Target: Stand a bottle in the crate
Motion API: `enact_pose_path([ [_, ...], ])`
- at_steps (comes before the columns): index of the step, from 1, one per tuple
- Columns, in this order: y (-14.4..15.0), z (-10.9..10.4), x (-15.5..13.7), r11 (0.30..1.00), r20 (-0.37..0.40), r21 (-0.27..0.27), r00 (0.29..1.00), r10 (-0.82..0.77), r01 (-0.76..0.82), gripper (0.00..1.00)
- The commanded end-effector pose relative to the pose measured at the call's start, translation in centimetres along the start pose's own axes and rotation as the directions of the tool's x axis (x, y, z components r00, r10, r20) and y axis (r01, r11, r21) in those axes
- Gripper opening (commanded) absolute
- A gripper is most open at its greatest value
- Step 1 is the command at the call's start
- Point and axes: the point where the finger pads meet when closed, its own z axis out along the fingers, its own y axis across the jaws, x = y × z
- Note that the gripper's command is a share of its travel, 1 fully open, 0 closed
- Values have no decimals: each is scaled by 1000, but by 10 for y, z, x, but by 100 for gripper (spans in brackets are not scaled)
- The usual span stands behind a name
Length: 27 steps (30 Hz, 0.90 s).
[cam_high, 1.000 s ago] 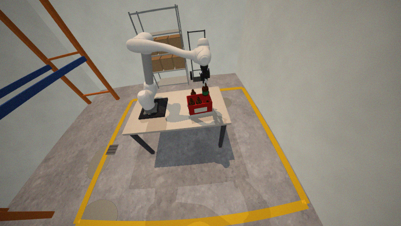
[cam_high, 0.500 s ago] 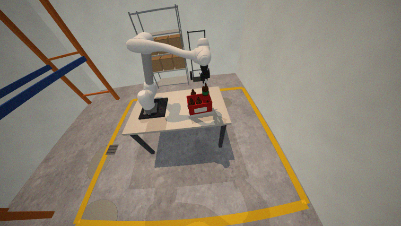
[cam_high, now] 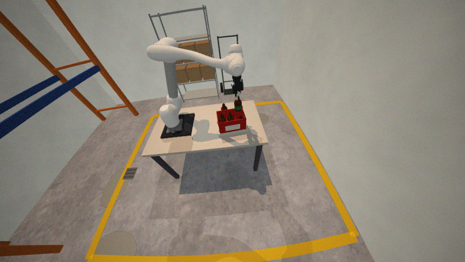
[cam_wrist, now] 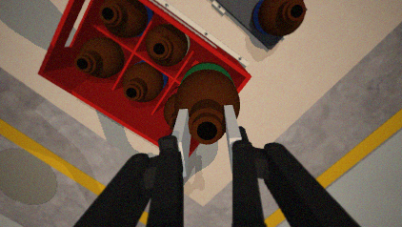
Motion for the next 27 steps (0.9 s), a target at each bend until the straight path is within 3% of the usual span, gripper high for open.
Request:
enact_pose_path([
  [1, 0, 0, 0, 1000, 0, 0, 1000, 0, 0, 0],
  [27, 0, 14, 0, 1000, 0, 0, 1000, 0, 0, 0],
])
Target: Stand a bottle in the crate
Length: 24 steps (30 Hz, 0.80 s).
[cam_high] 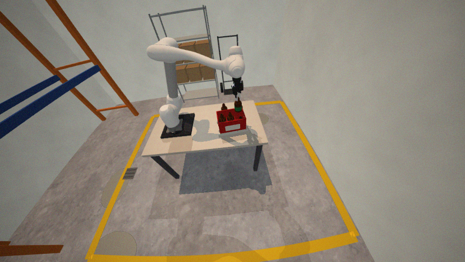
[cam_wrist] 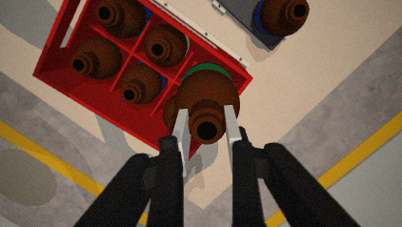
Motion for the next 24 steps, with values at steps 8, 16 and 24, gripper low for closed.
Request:
enact_pose_path([
  [8, 0, 9, 0, 1000, 0, 0, 1000, 0, 0, 0],
  [16, 0, 19, 0, 1000, 0, 0, 1000, 0, 0, 0],
  [24, 0, 24, 0, 1000, 0, 0, 1000, 0, 0, 0],
])
